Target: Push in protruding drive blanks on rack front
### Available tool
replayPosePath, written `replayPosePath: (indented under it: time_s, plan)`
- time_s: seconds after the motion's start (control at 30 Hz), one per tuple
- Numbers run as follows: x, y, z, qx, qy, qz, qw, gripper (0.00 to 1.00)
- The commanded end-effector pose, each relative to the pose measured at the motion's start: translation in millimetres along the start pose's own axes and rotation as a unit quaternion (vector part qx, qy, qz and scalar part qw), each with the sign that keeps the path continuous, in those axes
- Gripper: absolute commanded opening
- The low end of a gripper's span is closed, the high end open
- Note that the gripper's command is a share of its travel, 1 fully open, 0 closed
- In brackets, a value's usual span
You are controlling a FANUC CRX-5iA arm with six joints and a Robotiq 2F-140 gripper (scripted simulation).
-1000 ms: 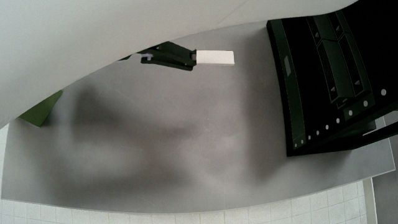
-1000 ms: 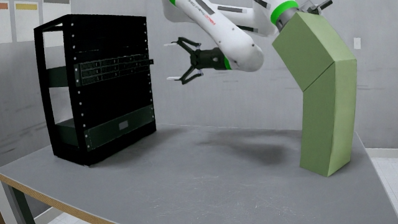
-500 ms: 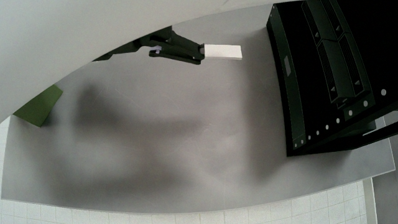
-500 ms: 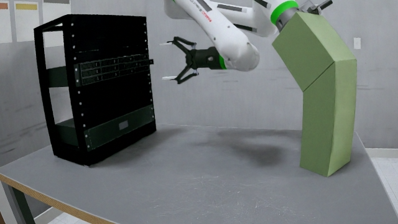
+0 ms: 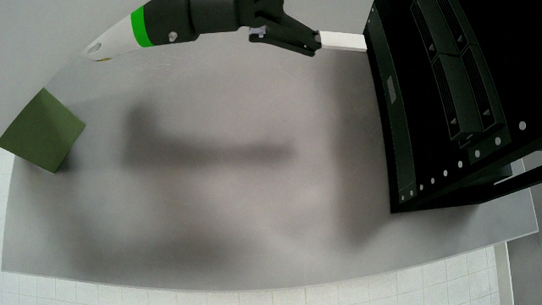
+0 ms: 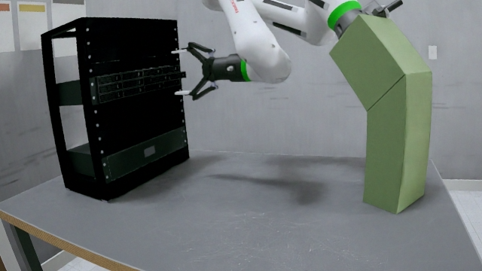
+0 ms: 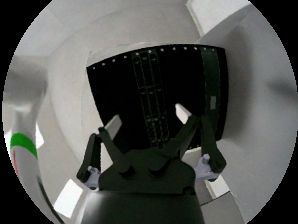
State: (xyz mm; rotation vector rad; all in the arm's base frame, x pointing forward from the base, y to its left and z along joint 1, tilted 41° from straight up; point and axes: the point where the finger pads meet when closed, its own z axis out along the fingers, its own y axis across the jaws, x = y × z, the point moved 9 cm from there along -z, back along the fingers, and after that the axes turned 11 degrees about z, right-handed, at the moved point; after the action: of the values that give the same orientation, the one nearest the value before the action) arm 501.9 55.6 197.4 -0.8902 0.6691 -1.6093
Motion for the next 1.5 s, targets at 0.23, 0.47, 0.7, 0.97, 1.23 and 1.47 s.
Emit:
replayPosePath:
  time_s: [0.23, 0.47, 0.7, 0.97, 1.23, 1.47]
  plan:
    - [-25.3, -1.2, 32.5, -0.001, 0.001, -0.001, 1.000, 1.00]
    - [-29.0, -1.5, 37.0, -0.001, 0.001, -0.001, 1.000, 1.00]
    - [-29.0, -1.5, 37.0, -0.001, 0.001, -0.001, 1.000, 1.00]
    - [-29.0, -1.5, 37.0, -0.001, 0.001, -0.001, 1.000, 1.00]
    - [-29.0, -1.5, 37.0, -0.001, 0.001, -0.001, 1.000, 1.00]
    - [-29.0, -1.5, 37.0, -0.001, 0.001, -0.001, 1.000, 1.00]
